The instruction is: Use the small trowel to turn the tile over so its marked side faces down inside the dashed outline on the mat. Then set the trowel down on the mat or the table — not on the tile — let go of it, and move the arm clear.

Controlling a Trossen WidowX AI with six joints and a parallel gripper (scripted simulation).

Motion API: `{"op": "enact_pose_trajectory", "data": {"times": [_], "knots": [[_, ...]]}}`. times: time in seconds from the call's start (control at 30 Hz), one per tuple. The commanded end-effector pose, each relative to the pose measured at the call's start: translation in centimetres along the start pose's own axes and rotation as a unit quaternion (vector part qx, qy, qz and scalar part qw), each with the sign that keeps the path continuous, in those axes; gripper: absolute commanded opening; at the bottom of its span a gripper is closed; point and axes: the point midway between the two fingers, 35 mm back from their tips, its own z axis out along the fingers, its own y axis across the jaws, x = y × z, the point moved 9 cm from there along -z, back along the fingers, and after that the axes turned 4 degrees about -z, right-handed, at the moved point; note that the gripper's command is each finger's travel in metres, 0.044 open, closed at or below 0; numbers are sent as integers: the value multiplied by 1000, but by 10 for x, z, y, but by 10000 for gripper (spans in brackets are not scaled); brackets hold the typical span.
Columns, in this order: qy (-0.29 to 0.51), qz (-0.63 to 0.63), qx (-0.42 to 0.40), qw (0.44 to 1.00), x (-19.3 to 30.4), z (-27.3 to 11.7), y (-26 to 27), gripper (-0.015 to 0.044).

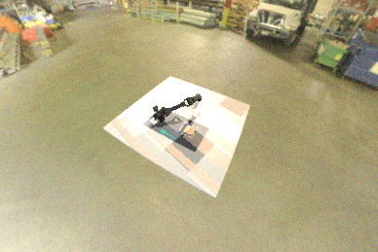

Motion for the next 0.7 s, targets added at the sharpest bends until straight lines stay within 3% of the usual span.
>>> {"op": "enact_pose_trajectory", "data": {"times": [0.0,0.3,0.43,0.67], "knots": [[1,2,-1,1000,0,0,1,300],[0,0,0,1000,0,-55,0,300],[0,0,0,1000,-1,-62,2,300],[0,-1,-2,1000,-56,-125,55,300]]}}
